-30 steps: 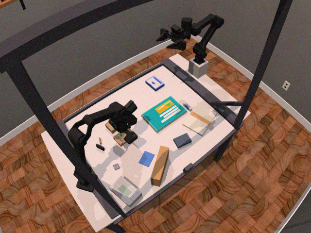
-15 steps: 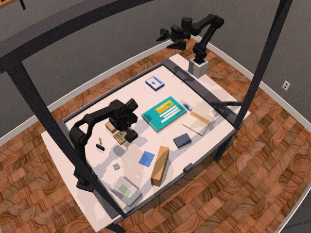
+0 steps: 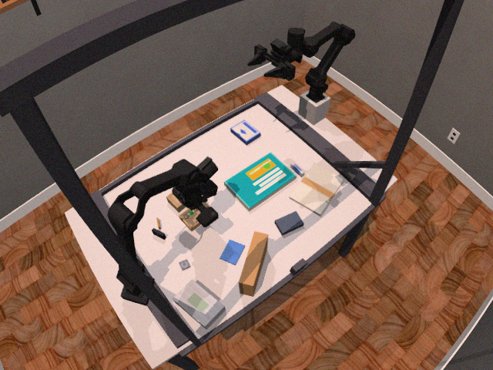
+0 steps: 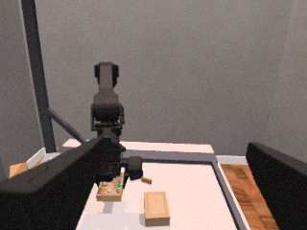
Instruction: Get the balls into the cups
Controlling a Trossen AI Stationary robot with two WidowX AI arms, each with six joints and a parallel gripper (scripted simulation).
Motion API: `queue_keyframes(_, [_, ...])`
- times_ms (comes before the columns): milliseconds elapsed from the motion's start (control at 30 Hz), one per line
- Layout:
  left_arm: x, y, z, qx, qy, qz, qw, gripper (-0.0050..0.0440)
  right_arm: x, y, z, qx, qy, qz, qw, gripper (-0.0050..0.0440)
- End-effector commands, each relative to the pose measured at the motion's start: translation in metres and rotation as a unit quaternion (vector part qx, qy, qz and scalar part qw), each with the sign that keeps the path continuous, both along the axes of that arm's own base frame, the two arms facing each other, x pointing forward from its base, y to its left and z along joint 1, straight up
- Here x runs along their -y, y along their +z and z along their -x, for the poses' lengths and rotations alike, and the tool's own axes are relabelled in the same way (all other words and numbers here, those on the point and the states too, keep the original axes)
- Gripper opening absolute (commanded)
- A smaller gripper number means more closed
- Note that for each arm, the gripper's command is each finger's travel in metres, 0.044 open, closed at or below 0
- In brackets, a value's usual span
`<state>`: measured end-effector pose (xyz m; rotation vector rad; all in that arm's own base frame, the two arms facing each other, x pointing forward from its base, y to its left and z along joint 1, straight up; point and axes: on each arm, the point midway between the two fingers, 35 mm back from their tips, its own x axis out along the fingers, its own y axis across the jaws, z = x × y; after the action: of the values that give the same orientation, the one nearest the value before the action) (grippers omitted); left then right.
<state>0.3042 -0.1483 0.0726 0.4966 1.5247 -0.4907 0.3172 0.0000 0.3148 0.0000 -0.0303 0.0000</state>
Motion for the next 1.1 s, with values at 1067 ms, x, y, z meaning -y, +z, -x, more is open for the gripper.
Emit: queue_keyframes(1067, [0.0011, 0.0079, -0.0001, 0.015, 0.0, 0.003, 1.0, -0.005, 0.0, 0.0081, 0.0014, 0.01, 0.0, 0.0, 1.0, 0.04])
